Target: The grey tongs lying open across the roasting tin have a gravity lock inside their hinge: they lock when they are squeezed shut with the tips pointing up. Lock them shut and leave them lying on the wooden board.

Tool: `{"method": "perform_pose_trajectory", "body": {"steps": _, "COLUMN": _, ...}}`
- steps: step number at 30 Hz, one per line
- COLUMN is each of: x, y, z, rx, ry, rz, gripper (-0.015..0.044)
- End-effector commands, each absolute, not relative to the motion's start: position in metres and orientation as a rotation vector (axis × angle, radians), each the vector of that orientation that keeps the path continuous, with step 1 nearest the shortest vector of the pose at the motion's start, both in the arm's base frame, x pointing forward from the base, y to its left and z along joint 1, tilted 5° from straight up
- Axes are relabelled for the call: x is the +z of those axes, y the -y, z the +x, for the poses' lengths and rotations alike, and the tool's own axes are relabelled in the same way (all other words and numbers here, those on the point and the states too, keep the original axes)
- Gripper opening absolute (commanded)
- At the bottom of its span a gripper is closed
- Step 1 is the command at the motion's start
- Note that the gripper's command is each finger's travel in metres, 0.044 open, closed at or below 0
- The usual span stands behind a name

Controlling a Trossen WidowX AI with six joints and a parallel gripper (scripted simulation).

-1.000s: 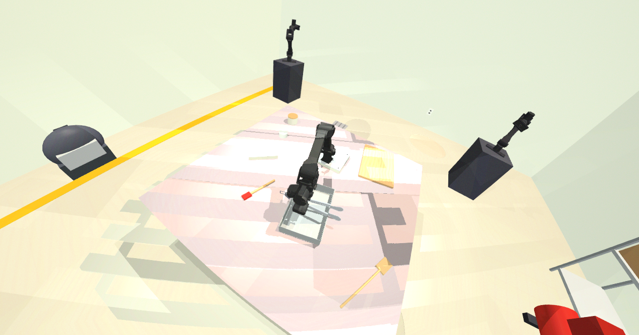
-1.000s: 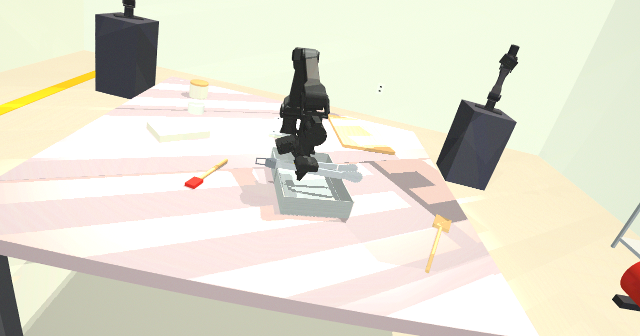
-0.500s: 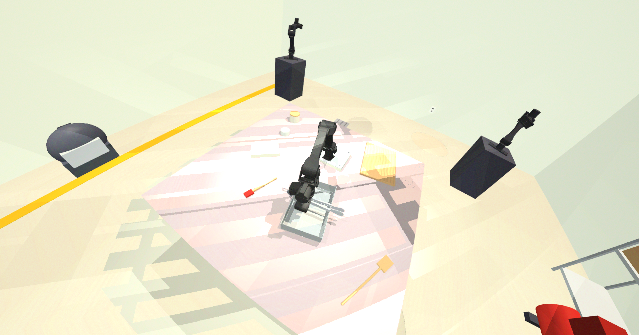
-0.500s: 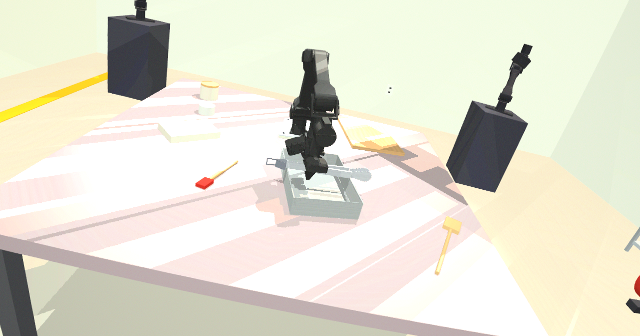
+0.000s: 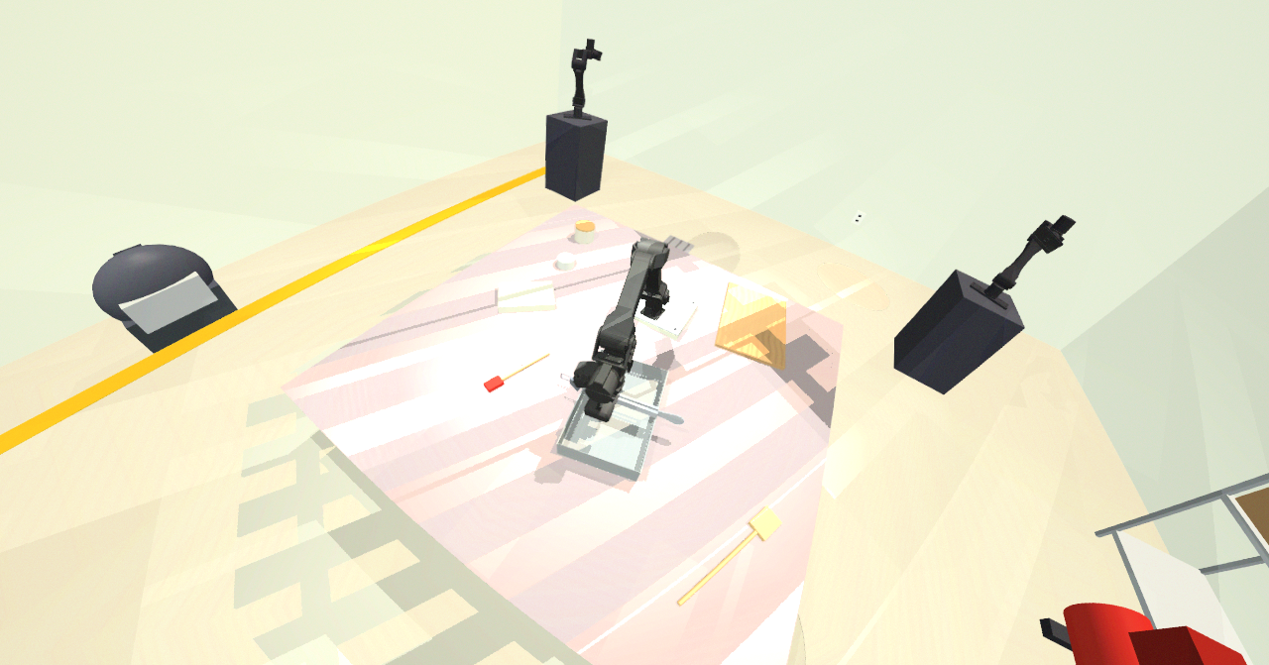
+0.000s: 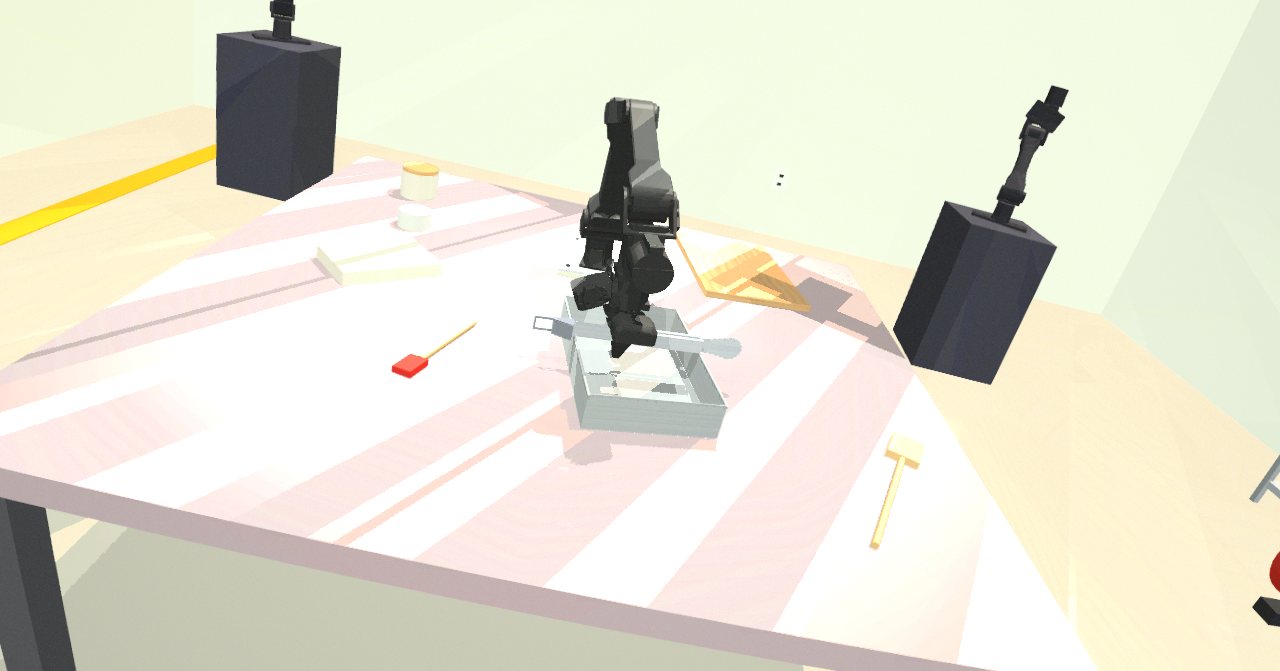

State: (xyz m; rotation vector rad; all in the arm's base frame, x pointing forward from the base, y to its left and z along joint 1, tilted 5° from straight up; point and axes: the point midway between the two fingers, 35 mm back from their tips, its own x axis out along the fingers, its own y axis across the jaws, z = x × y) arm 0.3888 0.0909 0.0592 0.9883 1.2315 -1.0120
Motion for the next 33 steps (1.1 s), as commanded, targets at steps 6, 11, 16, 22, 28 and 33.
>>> {"method": "perform_pose_trajectory", "body": {"steps": 6, "x": 0.11, "y": -0.097, "z": 0.393, "rx": -1.011, "ry": -1.23, "rz": 0.987, "gripper": -0.015}}
{"method": "perform_pose_trajectory", "body": {"steps": 11, "x": 0.17, "y": -0.1, "z": 0.385, "rx": -1.012, "ry": -1.229, "rz": 0.984, "gripper": -0.015}}
{"method": "perform_pose_trajectory", "body": {"steps": 16, "x": 0.187, "y": -0.1, "z": 0.381, "rx": -1.012, "ry": -1.229, "rz": 0.983, "gripper": -0.015}}
{"method": "perform_pose_trajectory", "body": {"steps": 22, "x": 0.187, "y": -0.1, "z": 0.381, "rx": -1.012, "ry": -1.229, "rz": 0.983, "gripper": -0.015}}
{"method": "perform_pose_trajectory", "body": {"steps": 28, "x": 0.184, "y": -0.108, "z": 0.379, "rx": -0.998, "ry": -1.241, "rz": 0.969, "gripper": -0.015}}
{"method": "perform_pose_trajectory", "body": {"steps": 33, "x": 0.183, "y": -0.133, "z": 0.371, "rx": -0.959, "ry": -1.263, "rz": 0.933, "gripper": -0.015}}
